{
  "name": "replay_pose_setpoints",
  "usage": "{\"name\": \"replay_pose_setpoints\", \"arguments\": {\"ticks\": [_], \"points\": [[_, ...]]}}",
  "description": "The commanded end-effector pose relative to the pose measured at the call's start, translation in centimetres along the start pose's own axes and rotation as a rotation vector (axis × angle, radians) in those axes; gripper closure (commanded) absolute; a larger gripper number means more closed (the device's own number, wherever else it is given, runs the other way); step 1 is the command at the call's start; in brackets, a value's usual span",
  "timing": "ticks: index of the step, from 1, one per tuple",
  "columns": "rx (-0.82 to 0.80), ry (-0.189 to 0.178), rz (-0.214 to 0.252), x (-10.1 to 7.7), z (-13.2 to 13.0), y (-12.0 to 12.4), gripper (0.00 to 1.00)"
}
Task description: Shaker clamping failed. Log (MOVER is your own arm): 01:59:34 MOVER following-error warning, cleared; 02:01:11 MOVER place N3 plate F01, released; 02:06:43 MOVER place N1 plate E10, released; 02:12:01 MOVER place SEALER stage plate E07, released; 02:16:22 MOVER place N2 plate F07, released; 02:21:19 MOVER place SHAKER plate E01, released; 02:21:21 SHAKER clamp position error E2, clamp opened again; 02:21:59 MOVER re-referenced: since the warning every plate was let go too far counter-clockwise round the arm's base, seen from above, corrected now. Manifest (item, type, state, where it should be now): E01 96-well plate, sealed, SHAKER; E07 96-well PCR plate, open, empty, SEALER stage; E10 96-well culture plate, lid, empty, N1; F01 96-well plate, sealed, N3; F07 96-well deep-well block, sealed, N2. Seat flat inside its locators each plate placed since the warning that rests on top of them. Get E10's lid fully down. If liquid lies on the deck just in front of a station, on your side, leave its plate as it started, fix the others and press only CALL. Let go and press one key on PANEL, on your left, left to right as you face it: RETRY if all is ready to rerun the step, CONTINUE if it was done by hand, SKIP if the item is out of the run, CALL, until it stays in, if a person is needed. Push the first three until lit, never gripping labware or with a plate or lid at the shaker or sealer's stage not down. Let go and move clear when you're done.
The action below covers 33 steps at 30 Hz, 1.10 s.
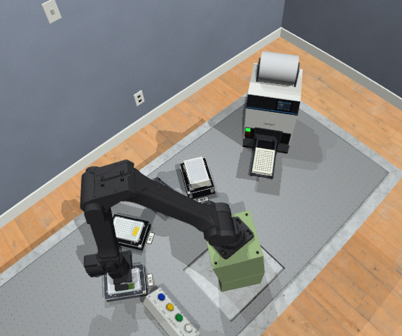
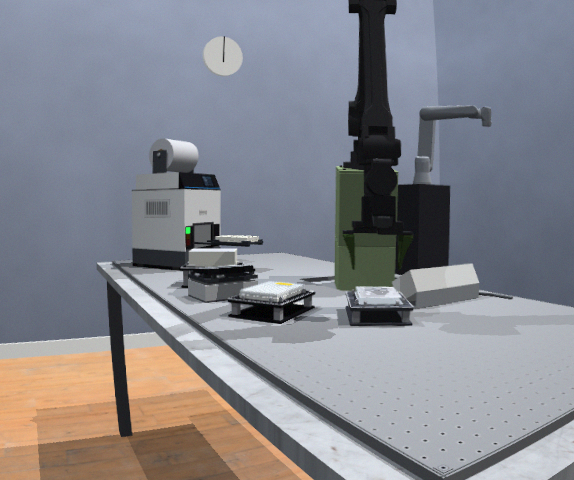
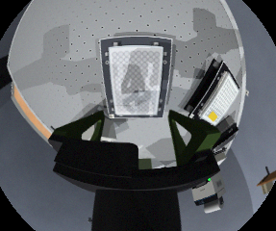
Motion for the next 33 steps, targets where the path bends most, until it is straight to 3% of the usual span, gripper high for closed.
{"name": "replay_pose_setpoints", "arguments": {"ticks": [1, 10, 13, 14, 16, 33], "points": [[0.0, -0.001, 0.009, 0.8, 0.0, -1.8, 0.0], [0.0, 0.0, 0.006, 1.5, -0.8, -5.0, 0.0], [0.002, 0.0, 0.006, 1.5, -0.9, -4.9, 0.0], [0.002, -0.006, 0.03, 1.6, -0.8, -4.6, 0.0], [0.002, 0.002, -0.001, 1.3, -0.8, -4.3, 0.0], [0.001, 0.004, -0.012, 0.8, -1.2, -5.1, 0.0]]}}
Point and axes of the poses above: the point where the finger pads meet when closed, its own x axis out along the fingers, its own z axis across the jaws, y = z × x, the point moved 1 cm from there along -x, back along the fingers, and after that the axes turned 13 degrees about -x, right-handed, at the moved point
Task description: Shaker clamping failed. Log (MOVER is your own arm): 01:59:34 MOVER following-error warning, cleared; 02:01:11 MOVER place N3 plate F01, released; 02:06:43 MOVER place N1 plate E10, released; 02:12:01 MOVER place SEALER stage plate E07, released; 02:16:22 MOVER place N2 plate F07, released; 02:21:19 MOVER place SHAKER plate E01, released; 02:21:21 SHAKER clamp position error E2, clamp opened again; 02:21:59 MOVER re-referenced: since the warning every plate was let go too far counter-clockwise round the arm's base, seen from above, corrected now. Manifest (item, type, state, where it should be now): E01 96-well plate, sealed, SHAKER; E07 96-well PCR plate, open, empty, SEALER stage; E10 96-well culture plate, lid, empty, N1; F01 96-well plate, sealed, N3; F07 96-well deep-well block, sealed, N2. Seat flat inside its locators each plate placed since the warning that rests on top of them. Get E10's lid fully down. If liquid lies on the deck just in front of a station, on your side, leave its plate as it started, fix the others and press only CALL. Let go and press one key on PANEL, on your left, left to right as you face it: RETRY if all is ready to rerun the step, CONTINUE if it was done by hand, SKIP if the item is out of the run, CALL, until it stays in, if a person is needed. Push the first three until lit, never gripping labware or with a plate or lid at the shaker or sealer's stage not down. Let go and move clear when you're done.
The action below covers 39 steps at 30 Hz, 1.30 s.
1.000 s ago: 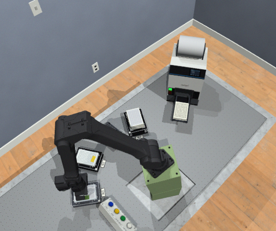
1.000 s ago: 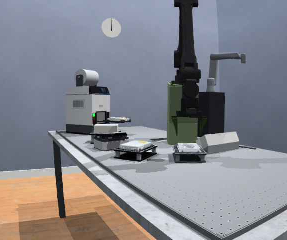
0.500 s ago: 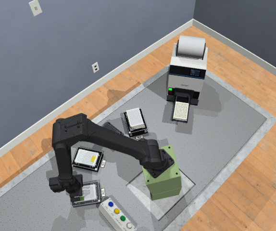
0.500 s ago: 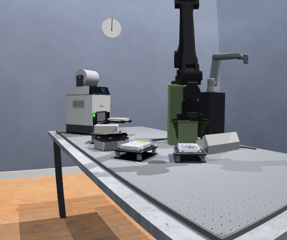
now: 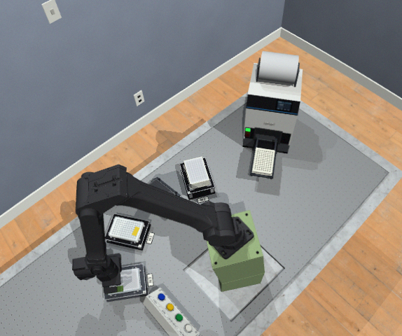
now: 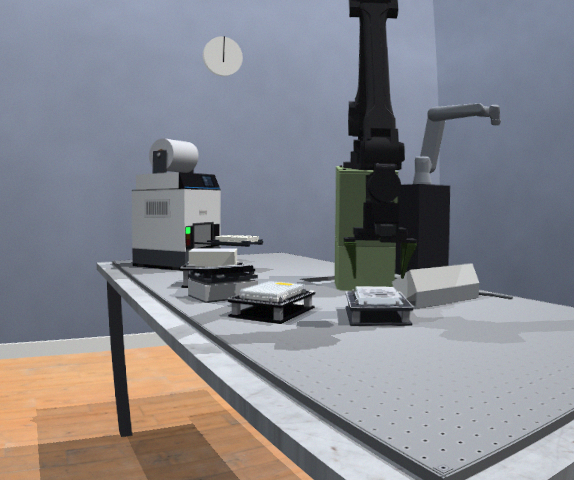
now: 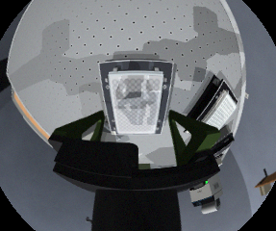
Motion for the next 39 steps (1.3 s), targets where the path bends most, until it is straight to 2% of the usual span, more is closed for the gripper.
{"name": "replay_pose_setpoints", "arguments": {"ticks": [1, 27, 29, 36, 39], "points": [[0.002, 0.006, -0.019, -0.4, -0.2, -1.0, 0.0], [0.002, 0.006, -0.019, -0.4, -0.2, -1.0, 0.0], [0.002, 0.01, -0.034, -1.6, 0.2, -0.4, 0.0], [0.002, 0.01, -0.034, -3.7, 0.8, 2.3, 0.0], [0.002, 0.009, -0.03, -4.0, 0.9, 2.8, 0.0]]}}
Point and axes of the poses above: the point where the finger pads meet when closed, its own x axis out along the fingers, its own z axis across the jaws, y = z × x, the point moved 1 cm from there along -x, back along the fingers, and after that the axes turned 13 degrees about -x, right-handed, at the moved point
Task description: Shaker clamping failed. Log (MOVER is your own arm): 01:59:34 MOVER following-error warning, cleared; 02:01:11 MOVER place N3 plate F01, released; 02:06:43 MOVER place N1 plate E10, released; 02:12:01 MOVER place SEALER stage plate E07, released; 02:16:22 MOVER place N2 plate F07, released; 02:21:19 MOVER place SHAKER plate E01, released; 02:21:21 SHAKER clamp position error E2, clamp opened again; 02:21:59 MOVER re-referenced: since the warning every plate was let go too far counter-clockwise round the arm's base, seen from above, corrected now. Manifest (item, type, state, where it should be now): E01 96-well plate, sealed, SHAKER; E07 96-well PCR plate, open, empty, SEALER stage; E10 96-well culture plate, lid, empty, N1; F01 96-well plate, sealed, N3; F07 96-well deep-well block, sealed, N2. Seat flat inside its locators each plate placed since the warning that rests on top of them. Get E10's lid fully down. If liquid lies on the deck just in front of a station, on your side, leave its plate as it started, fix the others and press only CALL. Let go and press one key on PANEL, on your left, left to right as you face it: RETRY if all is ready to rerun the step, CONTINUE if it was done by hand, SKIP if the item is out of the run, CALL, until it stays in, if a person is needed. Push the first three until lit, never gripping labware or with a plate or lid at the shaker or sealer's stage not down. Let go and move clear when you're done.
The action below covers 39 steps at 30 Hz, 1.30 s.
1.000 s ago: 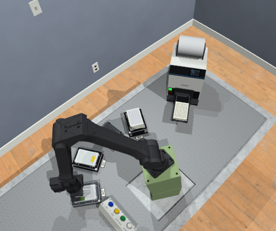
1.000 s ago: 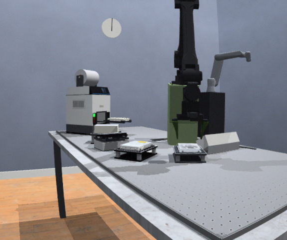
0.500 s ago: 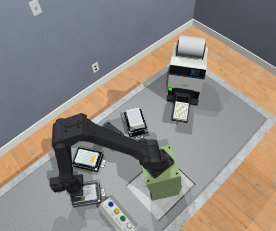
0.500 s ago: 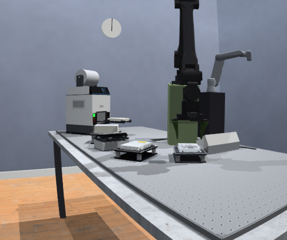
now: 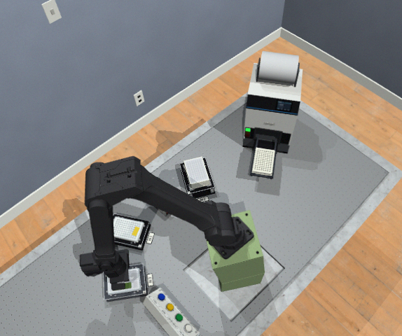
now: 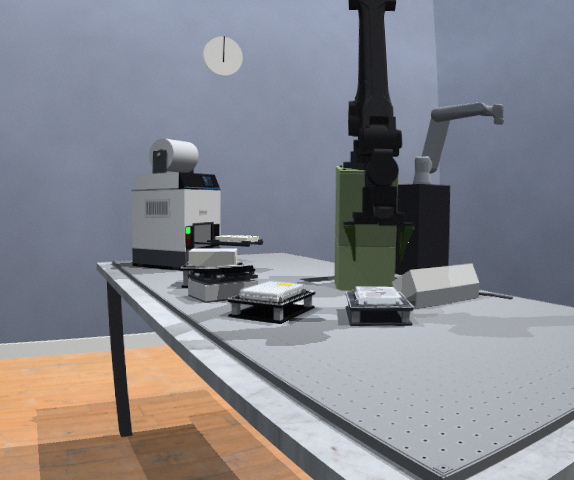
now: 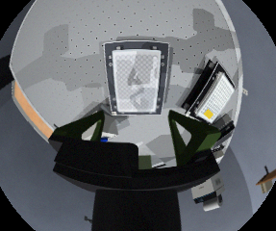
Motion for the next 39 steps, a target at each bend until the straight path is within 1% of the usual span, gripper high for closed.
{"name": "replay_pose_setpoints", "arguments": {"ticks": [1, 10, 14, 16, 31, 33, 35, 36, 37, 39], "points": [[0.002, 0.01, -0.032, -1.3, 0.1, -0.3, 0.0], [0.002, 0.005, -0.012, -3.9, 1.1, 3.7, 0.0], [0.002, 0.004, -0.01, -5.1, 1.5, 5.3, 0.0], [0.002, 0.004, -0.01, -5.1, 1.5, 5.3, 0.0], [0.002, 0.004, -0.007, -9.6, 2.9, 11.1, 0.0], [0.002, 0.004, -0.007, -9.6, 2.9, 11.1, 0.0], [0.09, 0.002, -0.011, -9.6, 1.6, 11.2, 0.0], [0.124, -0.004, 0.013, -9.4, 1.3, 11.7, 0.0], [0.158, -0.003, 0.006, -9.1, 0.9, 12.3, 0.0], [0.224, 0.002, -0.011, -9.3, 0.0, 12.5, 0.0]]}}
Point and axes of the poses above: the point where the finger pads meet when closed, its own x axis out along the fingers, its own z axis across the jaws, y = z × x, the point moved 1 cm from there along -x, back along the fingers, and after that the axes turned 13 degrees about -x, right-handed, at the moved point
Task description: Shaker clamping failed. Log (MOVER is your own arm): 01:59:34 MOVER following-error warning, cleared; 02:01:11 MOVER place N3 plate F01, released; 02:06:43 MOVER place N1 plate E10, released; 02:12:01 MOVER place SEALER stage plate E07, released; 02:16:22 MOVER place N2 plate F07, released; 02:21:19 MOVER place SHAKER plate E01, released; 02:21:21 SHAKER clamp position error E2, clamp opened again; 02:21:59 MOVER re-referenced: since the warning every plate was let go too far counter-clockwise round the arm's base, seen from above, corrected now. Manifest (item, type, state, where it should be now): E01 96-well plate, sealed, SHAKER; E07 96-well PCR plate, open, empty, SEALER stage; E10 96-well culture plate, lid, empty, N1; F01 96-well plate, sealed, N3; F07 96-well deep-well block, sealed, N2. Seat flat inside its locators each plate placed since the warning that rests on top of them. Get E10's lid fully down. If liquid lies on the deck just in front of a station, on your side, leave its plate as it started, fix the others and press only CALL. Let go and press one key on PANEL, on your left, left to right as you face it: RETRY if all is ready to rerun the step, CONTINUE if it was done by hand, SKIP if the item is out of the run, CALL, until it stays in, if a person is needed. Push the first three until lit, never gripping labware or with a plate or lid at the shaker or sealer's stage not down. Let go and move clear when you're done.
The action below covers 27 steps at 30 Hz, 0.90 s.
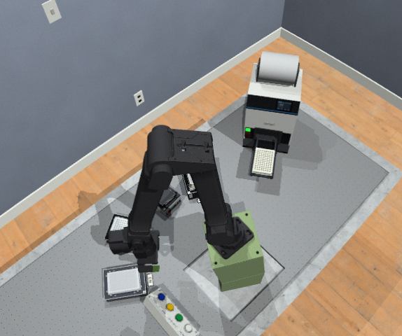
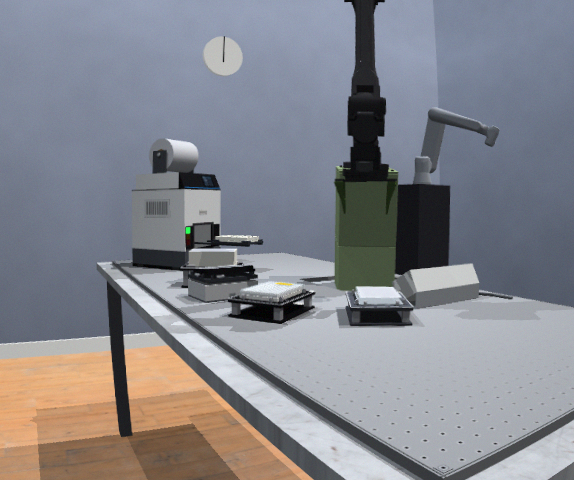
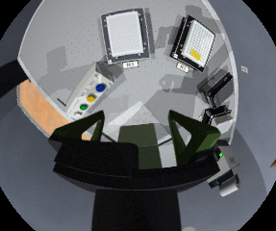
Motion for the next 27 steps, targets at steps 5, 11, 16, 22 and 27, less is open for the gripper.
{"name": "replay_pose_setpoints", "arguments": {"ticks": [5, 11, 16, 22, 27], "points": [[0.196, 0.007, -0.024, -0.6, -3.9, 0.6, 0.0], [0.182, 0.006, -0.015, -0.5, -5.9, 1.1, 0.0], [0.372, 0.001, -0.002, -0.2, -7.6, 3.5, 0.0], [0.481, 0.005, -0.012, -0.2, -10.6, 4.4, 0.0], [0.481, 0.007, -0.014, -0.4, -12.5, 5.2, 0.0]]}}
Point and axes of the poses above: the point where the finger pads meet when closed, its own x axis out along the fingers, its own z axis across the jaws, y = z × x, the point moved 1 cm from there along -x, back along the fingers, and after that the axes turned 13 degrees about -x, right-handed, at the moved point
